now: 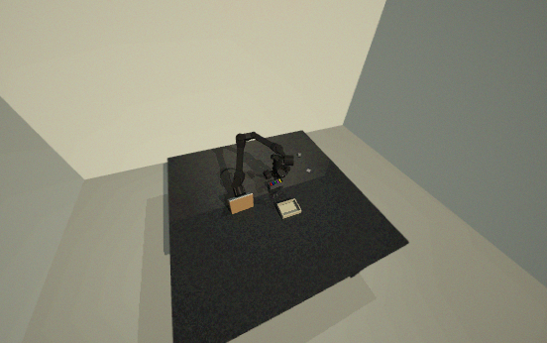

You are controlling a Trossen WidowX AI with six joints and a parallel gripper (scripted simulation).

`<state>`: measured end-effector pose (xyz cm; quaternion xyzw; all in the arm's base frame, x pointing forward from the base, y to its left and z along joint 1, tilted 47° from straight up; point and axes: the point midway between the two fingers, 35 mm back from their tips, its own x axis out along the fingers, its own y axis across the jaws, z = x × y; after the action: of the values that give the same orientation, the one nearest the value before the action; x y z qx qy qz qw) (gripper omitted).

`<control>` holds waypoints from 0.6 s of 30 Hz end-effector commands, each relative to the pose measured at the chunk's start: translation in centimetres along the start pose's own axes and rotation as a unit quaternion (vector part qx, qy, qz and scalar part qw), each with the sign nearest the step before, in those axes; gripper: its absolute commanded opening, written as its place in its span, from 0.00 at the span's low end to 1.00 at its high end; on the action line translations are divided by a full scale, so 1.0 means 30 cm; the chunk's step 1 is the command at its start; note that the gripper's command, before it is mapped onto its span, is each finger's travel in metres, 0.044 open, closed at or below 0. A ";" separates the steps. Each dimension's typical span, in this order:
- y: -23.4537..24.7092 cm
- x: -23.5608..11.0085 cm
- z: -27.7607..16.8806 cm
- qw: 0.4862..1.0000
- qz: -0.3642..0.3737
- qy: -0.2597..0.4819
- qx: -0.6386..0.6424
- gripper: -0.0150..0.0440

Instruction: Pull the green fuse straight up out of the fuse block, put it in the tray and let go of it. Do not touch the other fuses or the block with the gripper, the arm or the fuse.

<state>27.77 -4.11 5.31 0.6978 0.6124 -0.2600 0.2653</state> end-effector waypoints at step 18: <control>-0.005 0.072 -0.002 1.000 -0.001 0.003 0.002 0.37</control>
<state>27.92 -2.86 4.09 0.6980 0.6125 -0.2597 0.2650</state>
